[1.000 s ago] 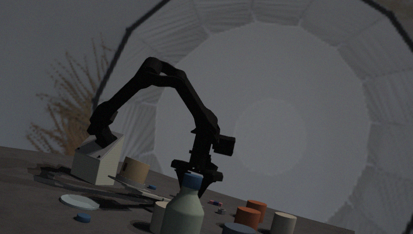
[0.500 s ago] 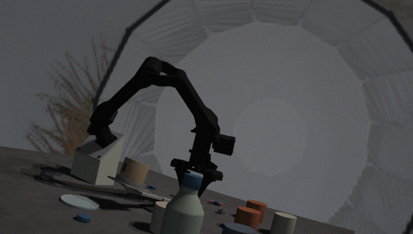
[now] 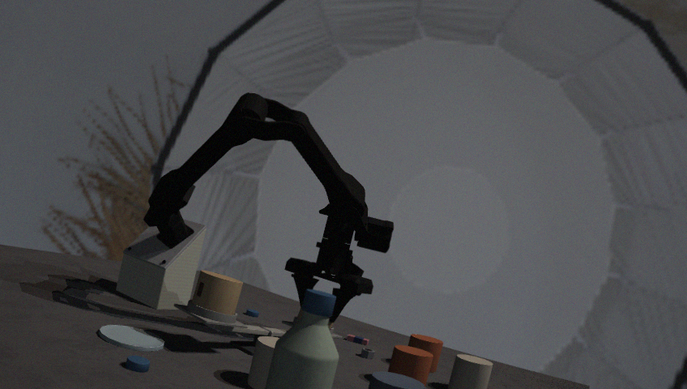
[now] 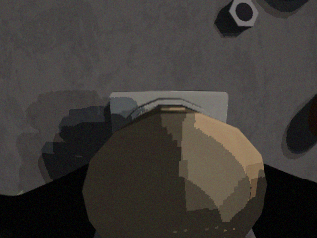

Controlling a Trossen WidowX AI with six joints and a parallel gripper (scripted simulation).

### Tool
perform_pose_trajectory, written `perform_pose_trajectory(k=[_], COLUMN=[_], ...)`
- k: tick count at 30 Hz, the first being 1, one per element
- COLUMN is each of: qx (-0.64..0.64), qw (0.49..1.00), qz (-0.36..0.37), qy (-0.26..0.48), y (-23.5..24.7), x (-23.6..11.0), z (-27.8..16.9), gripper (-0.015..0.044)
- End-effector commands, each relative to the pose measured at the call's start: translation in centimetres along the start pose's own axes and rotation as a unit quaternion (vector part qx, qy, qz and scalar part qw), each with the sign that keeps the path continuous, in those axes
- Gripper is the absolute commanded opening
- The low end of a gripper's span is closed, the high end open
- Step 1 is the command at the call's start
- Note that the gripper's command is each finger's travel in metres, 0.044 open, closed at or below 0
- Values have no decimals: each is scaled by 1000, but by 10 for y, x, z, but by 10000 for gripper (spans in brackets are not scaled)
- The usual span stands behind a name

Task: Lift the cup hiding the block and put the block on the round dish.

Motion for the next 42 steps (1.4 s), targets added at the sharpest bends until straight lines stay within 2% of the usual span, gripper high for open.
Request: perform_pose_trajectory(k=[1,42], qx=[5,5], qw=[1000,1000], qz=[-4,-4], qy=[-5,-7], y=[-3,-5], x=[-9,-60], z=[2,3], gripper=[0,0])
Point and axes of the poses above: the point midway between the two fingers, 35 mm back from their tips, its own x axis out along the fingers, its own y axis across the jaws, z = x × y, the point moved 5 cm from there along -x, back along the fingers, and after that the axes turned 11 degrees about -x, right-handed, at the moved point
